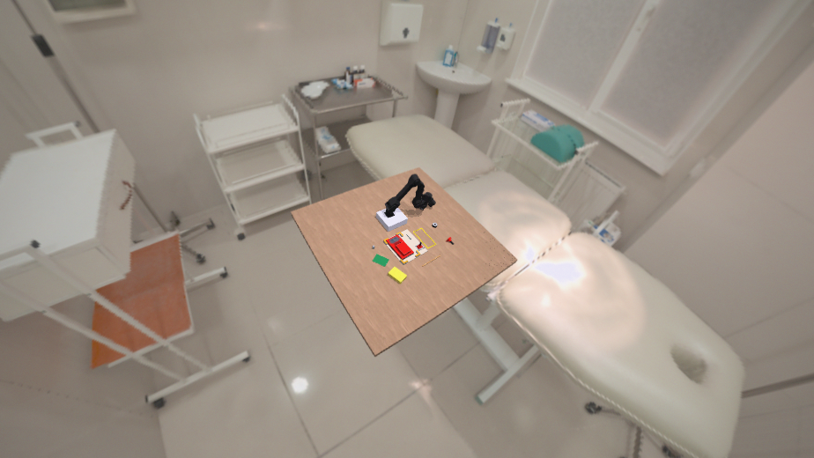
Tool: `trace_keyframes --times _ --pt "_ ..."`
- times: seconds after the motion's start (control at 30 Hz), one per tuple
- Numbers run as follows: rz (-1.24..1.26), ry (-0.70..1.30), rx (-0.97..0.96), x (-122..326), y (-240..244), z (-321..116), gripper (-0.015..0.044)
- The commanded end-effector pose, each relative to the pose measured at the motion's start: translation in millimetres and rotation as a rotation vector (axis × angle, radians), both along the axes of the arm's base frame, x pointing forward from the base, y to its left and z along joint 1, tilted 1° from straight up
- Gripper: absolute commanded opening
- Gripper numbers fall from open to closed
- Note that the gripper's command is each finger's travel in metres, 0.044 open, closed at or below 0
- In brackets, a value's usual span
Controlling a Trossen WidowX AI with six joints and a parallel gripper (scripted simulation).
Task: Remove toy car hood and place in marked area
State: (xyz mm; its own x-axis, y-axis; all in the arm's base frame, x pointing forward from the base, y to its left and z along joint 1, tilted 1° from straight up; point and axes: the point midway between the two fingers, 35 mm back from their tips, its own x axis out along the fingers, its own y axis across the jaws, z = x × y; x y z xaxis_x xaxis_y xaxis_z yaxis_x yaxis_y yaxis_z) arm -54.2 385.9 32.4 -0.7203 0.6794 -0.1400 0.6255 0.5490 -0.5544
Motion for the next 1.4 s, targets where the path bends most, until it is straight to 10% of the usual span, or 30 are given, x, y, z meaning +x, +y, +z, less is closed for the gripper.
trace_keyframes --times 0.0,0.63,1.0,1.37 --pt "-0.003 0.001 -0.003 1.0 0.5 0.0 0.044" --pt "-0.786 0.578 -0.541 225.5 25.7 2.3 0.044" --pt "-1.203 0.955 -0.661 340.1 -29.6 9.0 0.044" --pt "-1.828 1.782 -0.828 438.8 -165.1 -0.6 0.044"
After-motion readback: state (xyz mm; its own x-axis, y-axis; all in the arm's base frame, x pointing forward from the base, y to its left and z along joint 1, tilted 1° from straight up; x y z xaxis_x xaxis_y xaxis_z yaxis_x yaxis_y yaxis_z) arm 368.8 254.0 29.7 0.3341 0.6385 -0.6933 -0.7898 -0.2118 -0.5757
